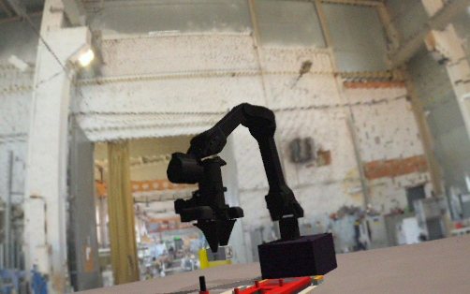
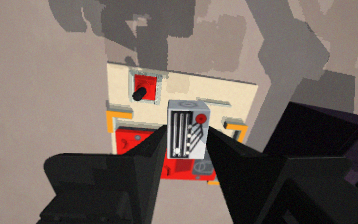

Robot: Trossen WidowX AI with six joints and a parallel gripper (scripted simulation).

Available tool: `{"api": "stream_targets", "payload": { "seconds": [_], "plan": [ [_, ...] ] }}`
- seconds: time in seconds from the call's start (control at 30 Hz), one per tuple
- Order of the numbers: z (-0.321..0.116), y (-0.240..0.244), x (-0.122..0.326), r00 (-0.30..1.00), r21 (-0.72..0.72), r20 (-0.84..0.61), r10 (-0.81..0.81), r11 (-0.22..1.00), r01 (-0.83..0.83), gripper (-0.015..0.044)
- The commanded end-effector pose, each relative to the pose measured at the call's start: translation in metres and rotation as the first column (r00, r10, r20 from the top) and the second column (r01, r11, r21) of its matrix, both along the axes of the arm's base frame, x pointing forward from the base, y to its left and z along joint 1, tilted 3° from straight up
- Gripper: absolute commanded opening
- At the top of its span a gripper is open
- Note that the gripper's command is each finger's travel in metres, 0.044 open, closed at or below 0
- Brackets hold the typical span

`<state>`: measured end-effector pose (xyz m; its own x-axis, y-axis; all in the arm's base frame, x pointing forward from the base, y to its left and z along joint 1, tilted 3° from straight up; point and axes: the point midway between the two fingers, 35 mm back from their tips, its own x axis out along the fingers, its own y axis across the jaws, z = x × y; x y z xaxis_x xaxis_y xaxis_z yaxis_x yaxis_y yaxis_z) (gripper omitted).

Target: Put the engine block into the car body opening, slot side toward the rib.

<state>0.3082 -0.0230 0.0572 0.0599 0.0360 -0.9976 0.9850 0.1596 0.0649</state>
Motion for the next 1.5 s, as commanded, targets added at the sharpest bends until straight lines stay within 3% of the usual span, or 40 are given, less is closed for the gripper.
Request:
{"api": "stream_targets", "payload": {
  "seconds": [0.0,0.4,0.8,1.37,1.47],
  "plan": [
    [0.000,0.008,0.008,0.992,-0.015,0.015,0.127,0.992,-0.127,0.0000],
    [-0.011,0.040,0.020,0.858,-0.046,0.020,0.514,0.857,-0.513,0.0000],
    [-0.021,0.074,0.030,0.580,-0.078,0.014,0.815,0.579,-0.812,0.0000],
    [-0.036,0.122,0.036,0.079,-0.108,-0.011,0.997,0.077,-0.991,0.0000],
    [-0.036,0.122,0.036,0.057,-0.109,-0.012,0.998,0.055,-0.992,0.0079]
  ]
}}
